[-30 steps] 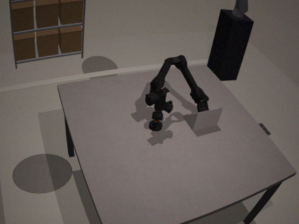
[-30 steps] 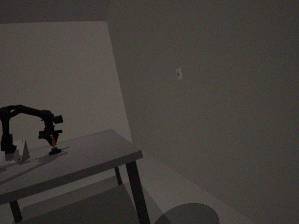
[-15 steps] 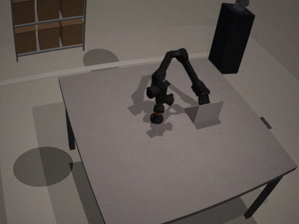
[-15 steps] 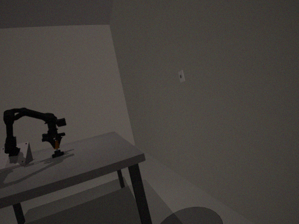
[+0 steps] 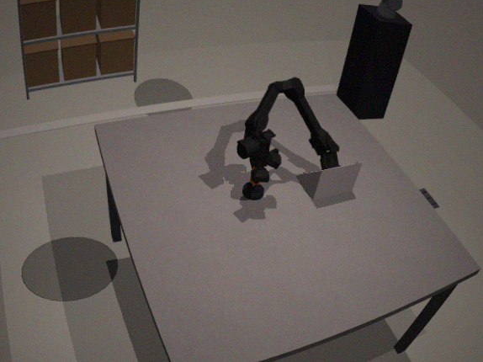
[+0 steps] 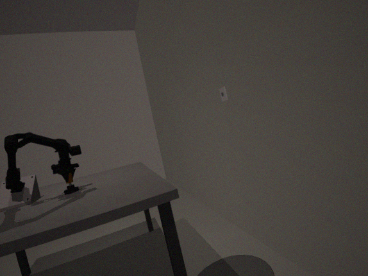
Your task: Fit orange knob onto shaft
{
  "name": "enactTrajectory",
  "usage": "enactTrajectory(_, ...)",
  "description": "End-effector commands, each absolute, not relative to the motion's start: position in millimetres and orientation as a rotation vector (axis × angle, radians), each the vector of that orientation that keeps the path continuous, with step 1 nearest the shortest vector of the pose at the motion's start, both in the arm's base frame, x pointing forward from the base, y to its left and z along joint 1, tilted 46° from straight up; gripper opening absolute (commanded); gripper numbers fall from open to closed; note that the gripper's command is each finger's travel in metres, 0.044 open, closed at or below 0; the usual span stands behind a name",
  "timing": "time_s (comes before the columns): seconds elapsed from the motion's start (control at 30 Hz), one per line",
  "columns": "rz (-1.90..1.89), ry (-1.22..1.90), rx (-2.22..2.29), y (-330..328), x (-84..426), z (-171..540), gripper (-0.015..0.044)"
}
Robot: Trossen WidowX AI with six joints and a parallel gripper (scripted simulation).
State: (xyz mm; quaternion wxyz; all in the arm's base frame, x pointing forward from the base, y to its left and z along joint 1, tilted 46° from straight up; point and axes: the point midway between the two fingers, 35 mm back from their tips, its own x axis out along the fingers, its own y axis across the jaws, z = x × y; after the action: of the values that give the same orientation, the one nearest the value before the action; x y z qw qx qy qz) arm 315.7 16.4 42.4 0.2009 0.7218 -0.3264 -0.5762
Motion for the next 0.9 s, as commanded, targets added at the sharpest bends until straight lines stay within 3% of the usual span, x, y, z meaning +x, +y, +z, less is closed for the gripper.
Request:
enactTrajectory(0.0,-1.613,-0.865,1.989,16.4,315.5,42.9,0.0000)
enactTrajectory(0.6,-1.613,-0.865,1.989,17.7,316.2,43.8,0.0000)
enactTrajectory(0.87,-1.631,-0.666,1.843,17.1,315.2,42.6,0.0000)
